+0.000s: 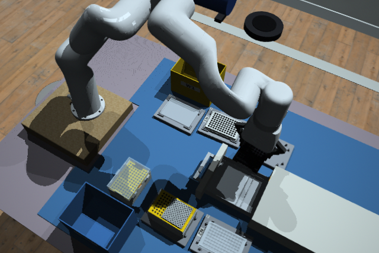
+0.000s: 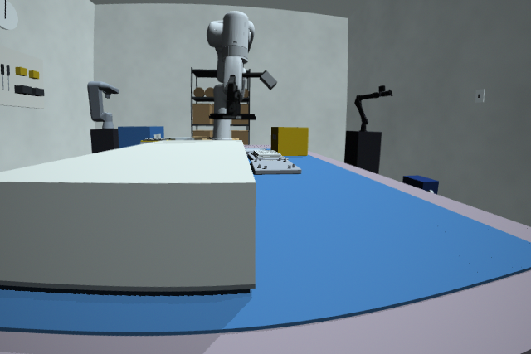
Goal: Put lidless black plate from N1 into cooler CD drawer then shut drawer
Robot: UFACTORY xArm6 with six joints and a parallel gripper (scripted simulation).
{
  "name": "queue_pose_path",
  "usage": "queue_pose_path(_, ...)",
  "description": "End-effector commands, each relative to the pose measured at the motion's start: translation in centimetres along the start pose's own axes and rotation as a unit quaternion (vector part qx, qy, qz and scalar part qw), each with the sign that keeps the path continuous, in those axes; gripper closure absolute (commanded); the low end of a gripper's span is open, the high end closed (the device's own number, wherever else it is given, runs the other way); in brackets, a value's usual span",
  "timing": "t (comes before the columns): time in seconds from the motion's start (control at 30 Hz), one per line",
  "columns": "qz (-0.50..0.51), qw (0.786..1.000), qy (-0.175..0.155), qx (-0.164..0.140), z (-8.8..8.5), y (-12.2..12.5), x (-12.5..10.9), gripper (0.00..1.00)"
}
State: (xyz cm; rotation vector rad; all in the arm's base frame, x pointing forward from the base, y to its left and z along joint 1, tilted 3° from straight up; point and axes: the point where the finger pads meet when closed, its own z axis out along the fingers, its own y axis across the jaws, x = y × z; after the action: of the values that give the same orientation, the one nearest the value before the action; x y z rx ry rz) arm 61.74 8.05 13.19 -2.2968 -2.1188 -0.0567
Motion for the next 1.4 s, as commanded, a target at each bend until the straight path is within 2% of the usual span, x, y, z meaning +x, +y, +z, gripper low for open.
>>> queue_pose_path(0.0,-0.040,0.999,0.005,-0.004,-0.3,0.0,-0.5,1.00)
queue_pose_path(1.03,-0.042,0.999,0.005,-0.004,-0.2,-1.7,-8.2,1.00)
queue_pose_path(1.37,-0.042,0.999,0.005,-0.004,-0.2,-1.7,-8.2,1.00)
